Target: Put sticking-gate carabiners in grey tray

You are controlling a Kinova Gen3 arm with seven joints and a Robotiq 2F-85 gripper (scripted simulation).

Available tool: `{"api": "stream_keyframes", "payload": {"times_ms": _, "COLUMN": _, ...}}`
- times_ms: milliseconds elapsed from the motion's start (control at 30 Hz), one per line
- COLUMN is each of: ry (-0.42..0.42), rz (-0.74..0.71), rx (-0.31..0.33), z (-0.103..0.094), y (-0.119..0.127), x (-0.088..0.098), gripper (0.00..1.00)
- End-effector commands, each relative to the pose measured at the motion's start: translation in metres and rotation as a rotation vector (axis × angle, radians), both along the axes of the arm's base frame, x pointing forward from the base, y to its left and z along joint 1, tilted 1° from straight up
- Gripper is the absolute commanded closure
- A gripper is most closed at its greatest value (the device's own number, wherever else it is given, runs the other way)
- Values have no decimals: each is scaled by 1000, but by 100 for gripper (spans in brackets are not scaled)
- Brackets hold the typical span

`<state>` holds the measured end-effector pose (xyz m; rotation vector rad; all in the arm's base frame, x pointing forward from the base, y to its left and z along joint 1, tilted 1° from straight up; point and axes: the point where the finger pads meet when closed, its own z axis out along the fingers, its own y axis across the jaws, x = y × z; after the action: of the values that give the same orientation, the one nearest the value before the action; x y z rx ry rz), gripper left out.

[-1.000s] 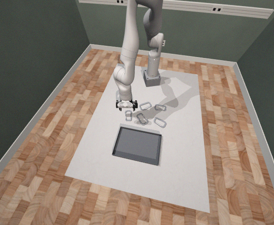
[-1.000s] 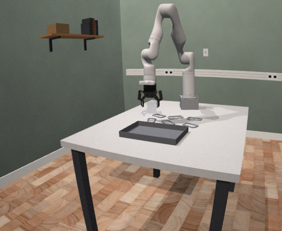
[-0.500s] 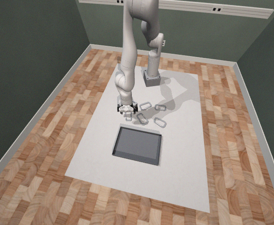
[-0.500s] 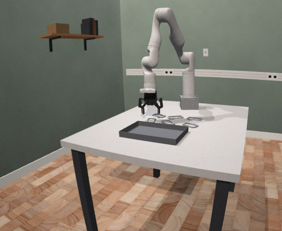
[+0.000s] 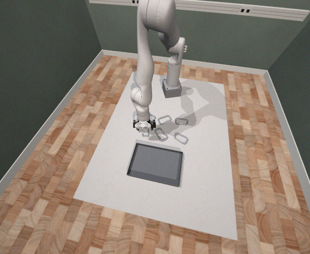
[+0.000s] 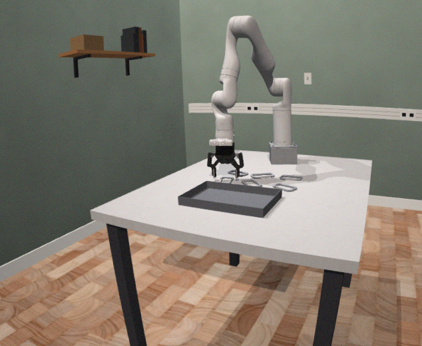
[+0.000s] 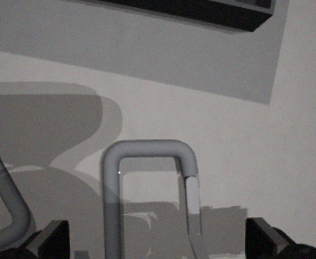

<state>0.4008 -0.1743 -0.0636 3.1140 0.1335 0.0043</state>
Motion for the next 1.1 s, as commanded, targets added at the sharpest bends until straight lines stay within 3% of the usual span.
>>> {"api": "stream_keyframes", "payload": {"times_ms": 0, "ry": 1, "rz": 0, "rx": 1, "z": -5, "y": -1, "x": 0, "gripper": 0}}
{"api": "stream_keyframes", "payload": {"times_ms": 867, "ry": 4, "rz": -3, "rx": 1, "z": -11, "y": -1, "x": 0, "gripper": 0}}
{"api": "stream_keyframes", "payload": {"times_ms": 900, "ry": 8, "rz": -3, "rx": 1, "z": -10, "y": -1, "x": -2, "gripper": 25}}
{"api": "stream_keyframes", "payload": {"times_ms": 1067, "ry": 8, "rz": -3, "rx": 1, "z": -10, "y": -1, "x": -2, "gripper": 25}}
